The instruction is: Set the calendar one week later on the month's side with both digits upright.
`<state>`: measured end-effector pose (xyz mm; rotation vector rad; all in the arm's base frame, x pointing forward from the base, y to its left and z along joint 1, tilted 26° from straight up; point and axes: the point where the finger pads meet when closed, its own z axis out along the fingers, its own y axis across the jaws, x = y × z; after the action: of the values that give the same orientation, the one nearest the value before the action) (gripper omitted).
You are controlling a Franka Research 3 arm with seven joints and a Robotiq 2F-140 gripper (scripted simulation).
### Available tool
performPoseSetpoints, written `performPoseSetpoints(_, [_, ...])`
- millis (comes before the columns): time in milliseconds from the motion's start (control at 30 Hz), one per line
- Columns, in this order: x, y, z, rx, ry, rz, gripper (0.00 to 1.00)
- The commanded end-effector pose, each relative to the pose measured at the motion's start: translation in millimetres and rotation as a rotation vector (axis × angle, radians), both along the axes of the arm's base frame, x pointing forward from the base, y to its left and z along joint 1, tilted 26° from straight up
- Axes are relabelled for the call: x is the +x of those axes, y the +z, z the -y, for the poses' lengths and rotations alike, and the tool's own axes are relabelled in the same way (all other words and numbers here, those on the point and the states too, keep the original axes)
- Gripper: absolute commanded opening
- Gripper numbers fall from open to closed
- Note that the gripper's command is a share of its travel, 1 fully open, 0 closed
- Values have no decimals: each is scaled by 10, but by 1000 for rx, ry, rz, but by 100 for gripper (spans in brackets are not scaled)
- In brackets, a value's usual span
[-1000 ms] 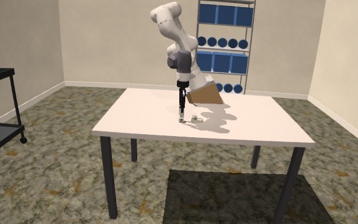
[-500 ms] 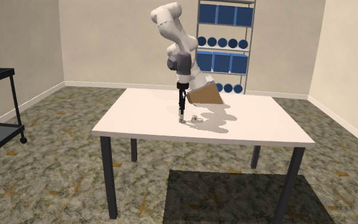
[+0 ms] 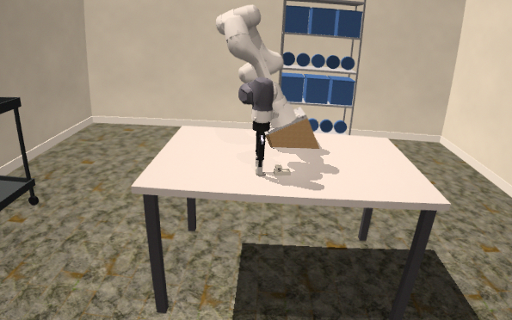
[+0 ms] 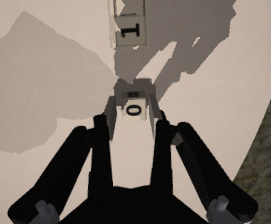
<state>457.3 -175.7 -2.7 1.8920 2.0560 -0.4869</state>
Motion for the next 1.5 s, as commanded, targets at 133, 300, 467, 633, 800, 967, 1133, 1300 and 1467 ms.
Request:
performPoseSetpoints(133, [21, -11, 12, 2, -8, 12, 28])
performPoseSetpoints(300, [21, -11, 12, 2, -8, 12, 28])
performPoseSetpoints(467, [21, -11, 12, 2, -8, 12, 28])
performPoseSetpoints(633, [21, -11, 12, 2, -8, 12, 28])
performPoseSetpoints(800, [21, -11, 12, 2, -8, 12, 28])
performPoseSetpoints(967, [21, -11, 12, 2, -8, 12, 28])
performPoseSetpoints(1133, [21, -11, 12, 2, -8, 12, 28])
performPoseSetpoints(1300, [21, -11, 12, 2, -8, 12, 16])
performPoseSetpoints(1467, [21, -11, 12, 2, -8, 12, 16])
